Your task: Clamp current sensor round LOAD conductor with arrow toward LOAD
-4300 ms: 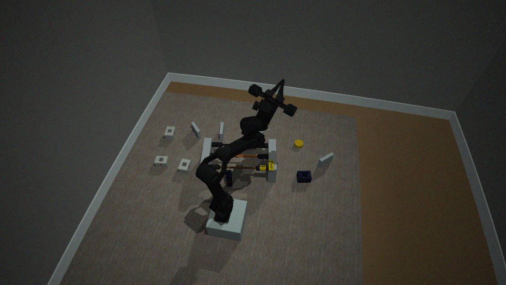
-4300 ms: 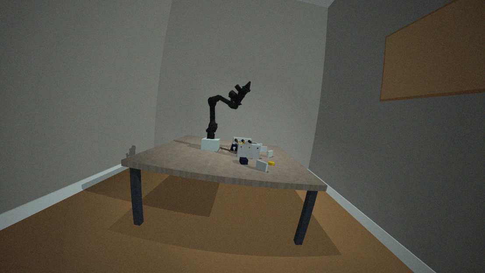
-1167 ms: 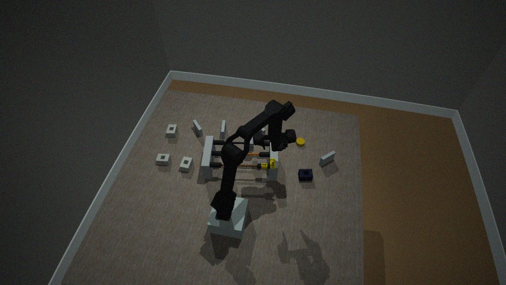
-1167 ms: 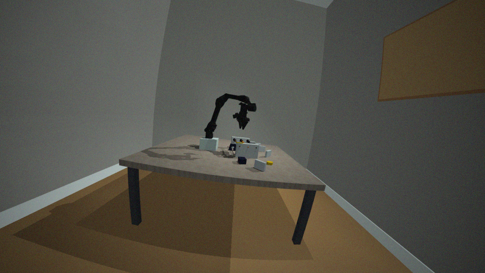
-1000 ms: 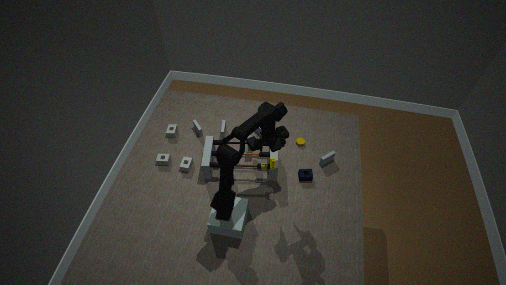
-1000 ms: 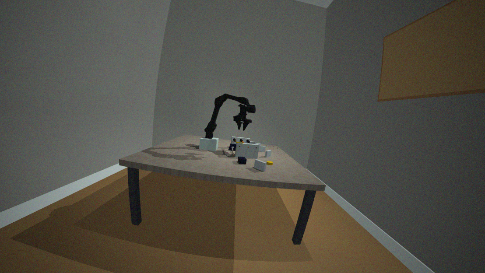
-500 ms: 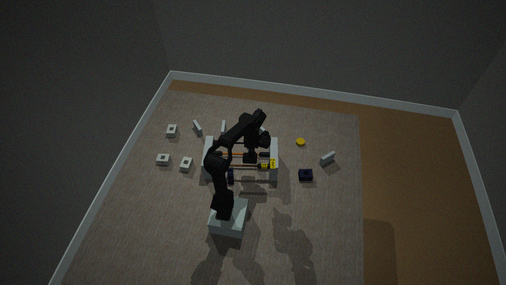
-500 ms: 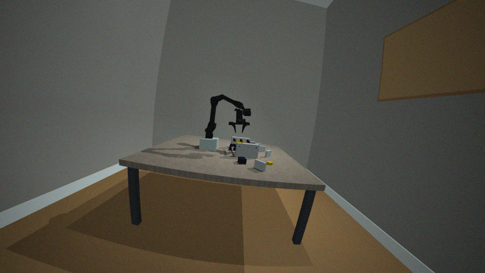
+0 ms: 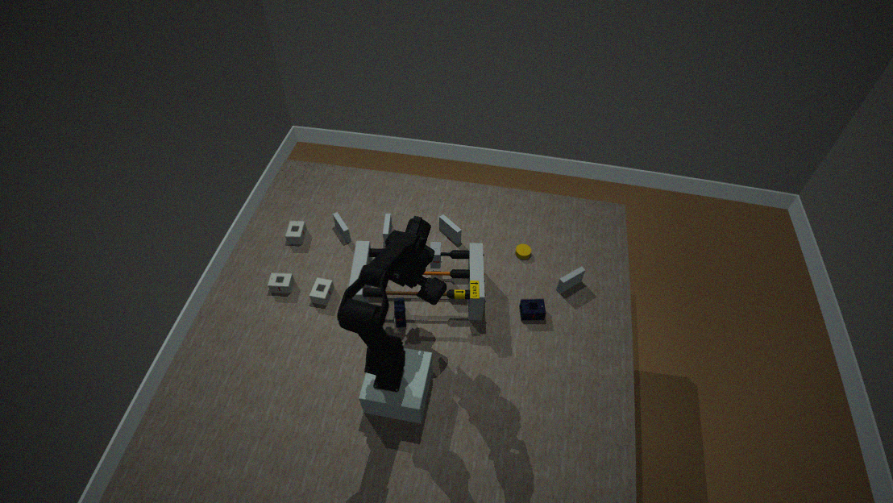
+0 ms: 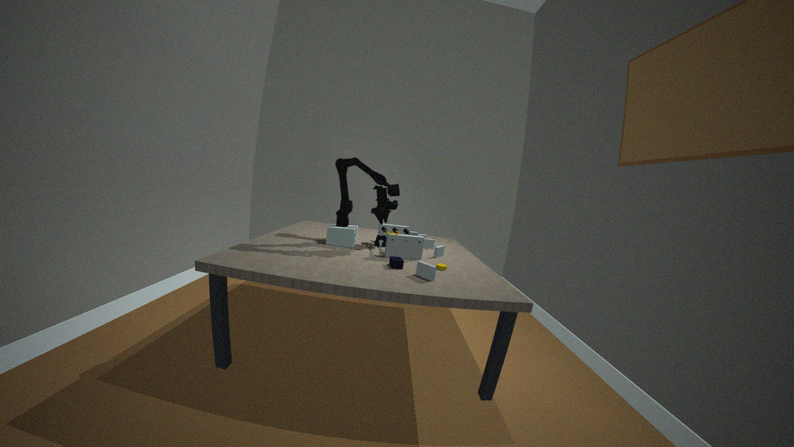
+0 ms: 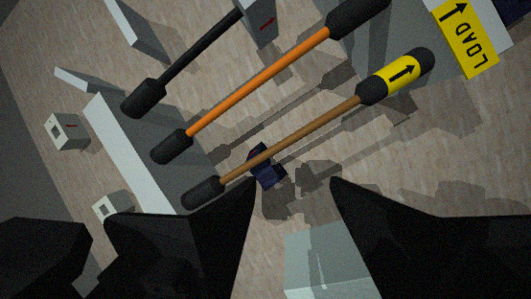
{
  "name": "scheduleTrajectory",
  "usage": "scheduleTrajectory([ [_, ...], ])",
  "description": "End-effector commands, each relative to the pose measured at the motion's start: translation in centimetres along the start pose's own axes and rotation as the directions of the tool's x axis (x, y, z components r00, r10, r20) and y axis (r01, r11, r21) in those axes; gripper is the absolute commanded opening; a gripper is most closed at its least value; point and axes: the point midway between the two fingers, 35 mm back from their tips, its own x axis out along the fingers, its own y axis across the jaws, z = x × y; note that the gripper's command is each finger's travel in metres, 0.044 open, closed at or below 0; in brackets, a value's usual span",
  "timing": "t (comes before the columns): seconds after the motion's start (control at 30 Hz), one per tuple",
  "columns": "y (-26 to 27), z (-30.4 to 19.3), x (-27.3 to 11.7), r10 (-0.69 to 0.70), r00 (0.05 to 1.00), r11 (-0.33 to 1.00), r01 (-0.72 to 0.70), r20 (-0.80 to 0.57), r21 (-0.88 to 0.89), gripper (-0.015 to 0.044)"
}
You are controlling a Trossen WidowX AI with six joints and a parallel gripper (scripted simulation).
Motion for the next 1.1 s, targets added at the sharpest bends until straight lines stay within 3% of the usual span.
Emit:
scheduleTrajectory([
  [0.0, 1.3, -5.0, 2.6, 0.076, 0.997, 0.782, -0.038, 0.035, -0.622, 0.0282],
  [1.07, 1.6, -4.6, 6.1, 0.076, 0.996, 0.782, -0.038, 0.035, -0.622, 0.0282],
])
